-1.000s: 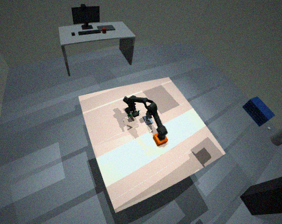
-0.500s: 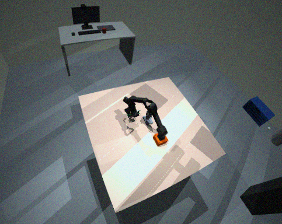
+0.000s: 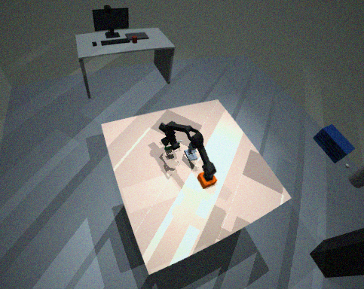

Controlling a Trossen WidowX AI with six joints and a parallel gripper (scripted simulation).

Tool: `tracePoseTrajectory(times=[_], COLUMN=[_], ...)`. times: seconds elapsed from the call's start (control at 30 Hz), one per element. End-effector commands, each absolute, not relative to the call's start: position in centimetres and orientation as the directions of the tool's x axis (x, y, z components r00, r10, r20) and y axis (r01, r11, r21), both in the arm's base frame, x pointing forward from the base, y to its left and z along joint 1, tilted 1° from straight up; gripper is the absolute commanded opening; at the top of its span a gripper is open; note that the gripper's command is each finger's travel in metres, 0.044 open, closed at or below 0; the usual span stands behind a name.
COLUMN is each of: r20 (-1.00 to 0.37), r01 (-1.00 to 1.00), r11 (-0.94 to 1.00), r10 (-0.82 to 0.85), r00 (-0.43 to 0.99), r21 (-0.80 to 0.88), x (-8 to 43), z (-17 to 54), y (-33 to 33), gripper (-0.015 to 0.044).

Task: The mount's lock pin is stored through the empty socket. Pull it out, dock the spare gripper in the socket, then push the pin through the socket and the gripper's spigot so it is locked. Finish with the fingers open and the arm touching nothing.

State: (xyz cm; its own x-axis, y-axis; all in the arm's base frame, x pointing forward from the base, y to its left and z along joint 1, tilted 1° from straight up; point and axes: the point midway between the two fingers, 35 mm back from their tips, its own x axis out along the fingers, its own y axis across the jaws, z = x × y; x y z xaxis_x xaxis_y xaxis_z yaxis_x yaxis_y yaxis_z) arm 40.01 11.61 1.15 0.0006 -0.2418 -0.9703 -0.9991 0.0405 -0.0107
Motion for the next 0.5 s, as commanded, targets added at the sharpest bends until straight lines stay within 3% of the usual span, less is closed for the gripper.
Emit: tracePoseTrajectory(times=[0.0,0.47], r20=[-0.971,-0.971], r01=[-0.999,-0.999], r11=[0.038,0.041], r10=[-0.239,-0.238], r00=[0.017,0.01], r21=[-0.027,-0.02], x=[40.2,40.0], z=[3.0,5.1], y=[11.6,11.6], gripper=[0.0,0.0])
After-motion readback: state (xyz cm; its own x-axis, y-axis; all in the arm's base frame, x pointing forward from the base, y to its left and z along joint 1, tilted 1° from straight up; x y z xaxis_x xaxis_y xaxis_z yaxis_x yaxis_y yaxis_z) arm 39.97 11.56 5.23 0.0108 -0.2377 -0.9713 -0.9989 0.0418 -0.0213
